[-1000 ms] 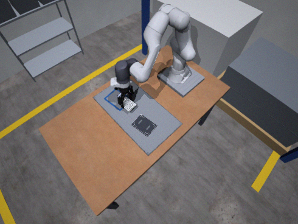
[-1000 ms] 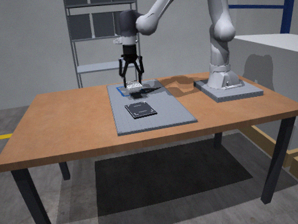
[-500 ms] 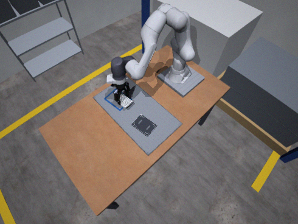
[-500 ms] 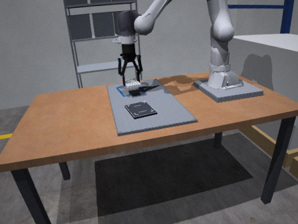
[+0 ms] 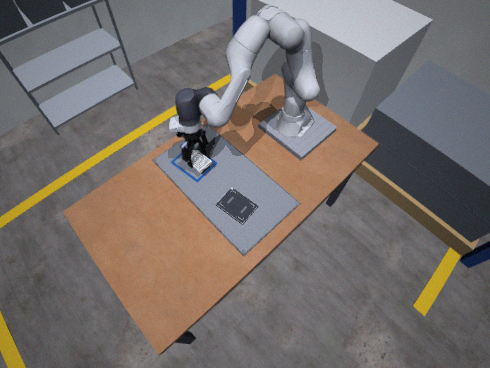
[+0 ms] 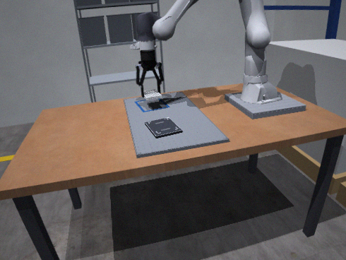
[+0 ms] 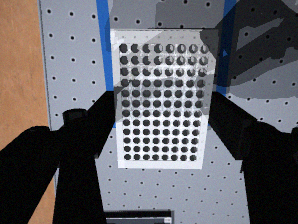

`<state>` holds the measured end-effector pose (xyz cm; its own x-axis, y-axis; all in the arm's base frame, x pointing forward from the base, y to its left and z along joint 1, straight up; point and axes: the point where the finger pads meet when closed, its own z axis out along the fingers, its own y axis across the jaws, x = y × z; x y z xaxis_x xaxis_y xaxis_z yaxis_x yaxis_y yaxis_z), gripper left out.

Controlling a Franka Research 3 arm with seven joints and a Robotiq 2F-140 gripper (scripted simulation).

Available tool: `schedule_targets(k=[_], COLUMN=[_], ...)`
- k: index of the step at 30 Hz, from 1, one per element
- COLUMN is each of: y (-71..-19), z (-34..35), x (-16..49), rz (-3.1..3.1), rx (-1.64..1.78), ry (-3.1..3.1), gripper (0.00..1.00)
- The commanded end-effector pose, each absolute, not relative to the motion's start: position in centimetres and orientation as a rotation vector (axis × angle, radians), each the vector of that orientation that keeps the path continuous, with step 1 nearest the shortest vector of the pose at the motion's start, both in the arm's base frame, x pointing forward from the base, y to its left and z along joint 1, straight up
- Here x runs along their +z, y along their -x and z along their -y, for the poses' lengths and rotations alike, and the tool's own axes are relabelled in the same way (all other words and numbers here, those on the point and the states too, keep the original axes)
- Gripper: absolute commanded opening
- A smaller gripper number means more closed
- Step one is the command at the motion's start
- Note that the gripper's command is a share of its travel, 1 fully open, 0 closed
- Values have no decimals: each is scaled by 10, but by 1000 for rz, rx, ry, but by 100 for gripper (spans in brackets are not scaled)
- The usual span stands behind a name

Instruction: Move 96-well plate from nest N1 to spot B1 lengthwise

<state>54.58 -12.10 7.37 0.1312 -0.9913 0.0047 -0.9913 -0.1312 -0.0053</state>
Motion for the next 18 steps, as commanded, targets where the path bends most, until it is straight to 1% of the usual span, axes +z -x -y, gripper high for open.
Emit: schedule_targets(k=[1, 13, 18], y=[-544, -544, -544], z=[133, 167, 169], x=[71, 70, 70], rz=[-2026, -2026, -2026], rx=[1, 1, 1], ry=[2401, 2401, 2401], gripper=[60, 60, 60])
